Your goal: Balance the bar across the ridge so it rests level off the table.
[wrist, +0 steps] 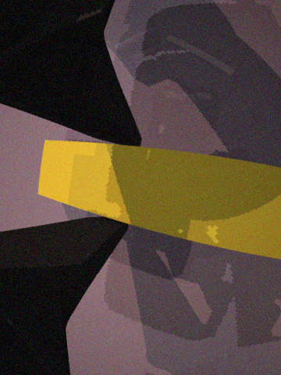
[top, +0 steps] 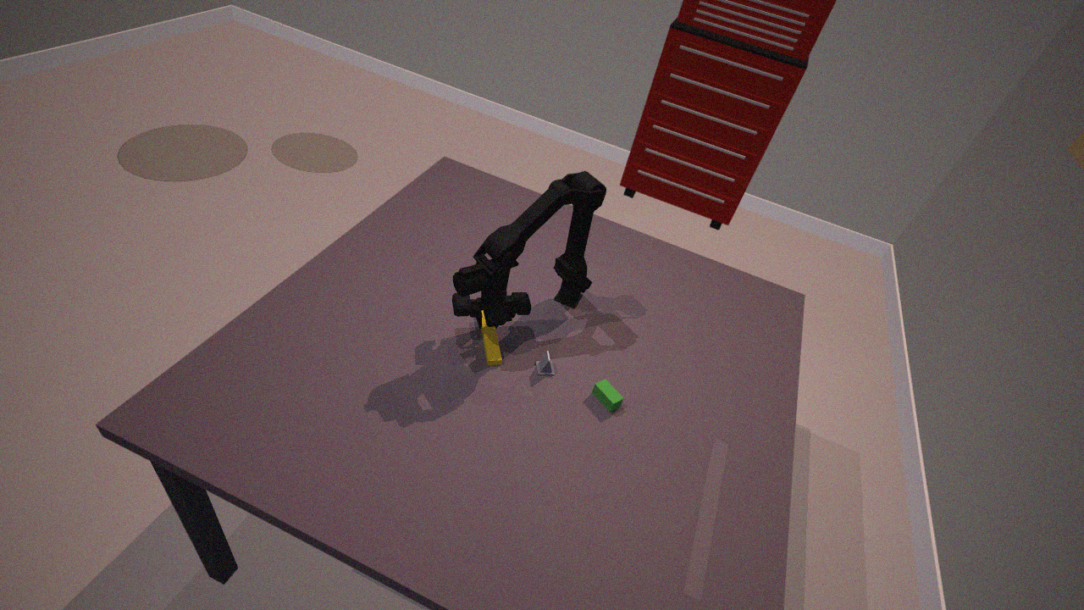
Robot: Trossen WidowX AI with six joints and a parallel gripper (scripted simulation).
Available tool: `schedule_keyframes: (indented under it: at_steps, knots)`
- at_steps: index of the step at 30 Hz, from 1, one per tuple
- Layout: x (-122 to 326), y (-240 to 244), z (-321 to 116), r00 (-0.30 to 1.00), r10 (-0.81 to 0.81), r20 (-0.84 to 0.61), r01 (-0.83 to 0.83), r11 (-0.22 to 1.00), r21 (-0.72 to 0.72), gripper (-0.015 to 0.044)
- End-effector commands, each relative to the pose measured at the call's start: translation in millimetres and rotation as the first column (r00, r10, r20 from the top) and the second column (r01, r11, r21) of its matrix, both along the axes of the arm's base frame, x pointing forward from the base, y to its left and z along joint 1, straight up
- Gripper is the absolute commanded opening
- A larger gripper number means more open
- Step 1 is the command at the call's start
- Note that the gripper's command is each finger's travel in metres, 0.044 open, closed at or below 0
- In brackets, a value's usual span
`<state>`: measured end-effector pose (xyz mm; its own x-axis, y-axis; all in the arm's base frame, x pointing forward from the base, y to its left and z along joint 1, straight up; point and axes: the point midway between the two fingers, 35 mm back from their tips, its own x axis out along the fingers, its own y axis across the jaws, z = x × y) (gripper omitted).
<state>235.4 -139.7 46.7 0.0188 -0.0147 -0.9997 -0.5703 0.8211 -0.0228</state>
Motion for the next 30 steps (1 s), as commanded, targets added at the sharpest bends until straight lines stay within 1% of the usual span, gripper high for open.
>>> schedule_keyframes:
  at_steps: [1,6,10,30]
  knots:
    - [0,0,0,1.000,0.000,0.000,0.000,1.000,0.000,0.0137]
    - [0,0,0,1.000,0.000,0.000,0.000,1.000,0.000,0.0104]
    - [1,0,6,1.000,0.000,0.000,0.000,1.000,0.000,0.0000]
    - [3,-2,57,1.000,-0.002,0.002,0.002,1.000,0.001,0.0000]
